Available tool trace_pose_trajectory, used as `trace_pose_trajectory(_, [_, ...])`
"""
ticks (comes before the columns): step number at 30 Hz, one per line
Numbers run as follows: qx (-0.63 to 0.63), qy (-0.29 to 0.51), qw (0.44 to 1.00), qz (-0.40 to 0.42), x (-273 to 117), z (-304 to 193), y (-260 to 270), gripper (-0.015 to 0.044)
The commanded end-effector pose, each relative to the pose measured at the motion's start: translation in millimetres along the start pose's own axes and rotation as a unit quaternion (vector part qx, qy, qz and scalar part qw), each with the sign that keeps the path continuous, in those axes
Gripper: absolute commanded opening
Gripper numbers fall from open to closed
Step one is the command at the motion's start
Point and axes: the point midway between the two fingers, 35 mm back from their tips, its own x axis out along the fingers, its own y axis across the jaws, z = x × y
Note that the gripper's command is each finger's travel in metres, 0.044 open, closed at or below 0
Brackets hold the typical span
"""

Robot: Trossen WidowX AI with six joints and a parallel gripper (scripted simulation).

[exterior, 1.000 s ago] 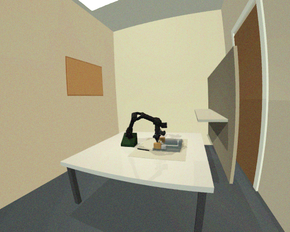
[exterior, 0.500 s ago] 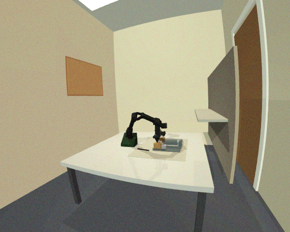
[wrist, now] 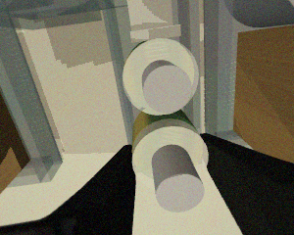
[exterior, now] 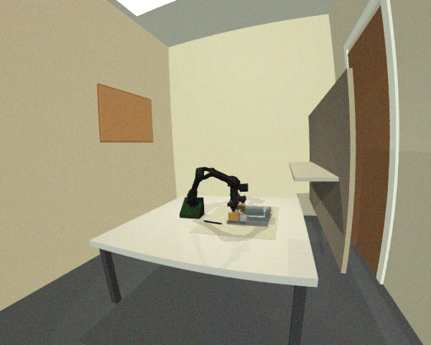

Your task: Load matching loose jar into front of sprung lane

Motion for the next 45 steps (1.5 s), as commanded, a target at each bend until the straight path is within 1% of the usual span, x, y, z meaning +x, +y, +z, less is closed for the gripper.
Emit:
trace_pose_trajectory(1, [0.005, -0.006, 1.000, -0.002, 2.5, 3.8, -1.4, 0.0000])
trace_pose_trajectory(45, [0.005, -0.006, 1.000, -0.003, 15.3, 1.2, -3.6, 0.0000])
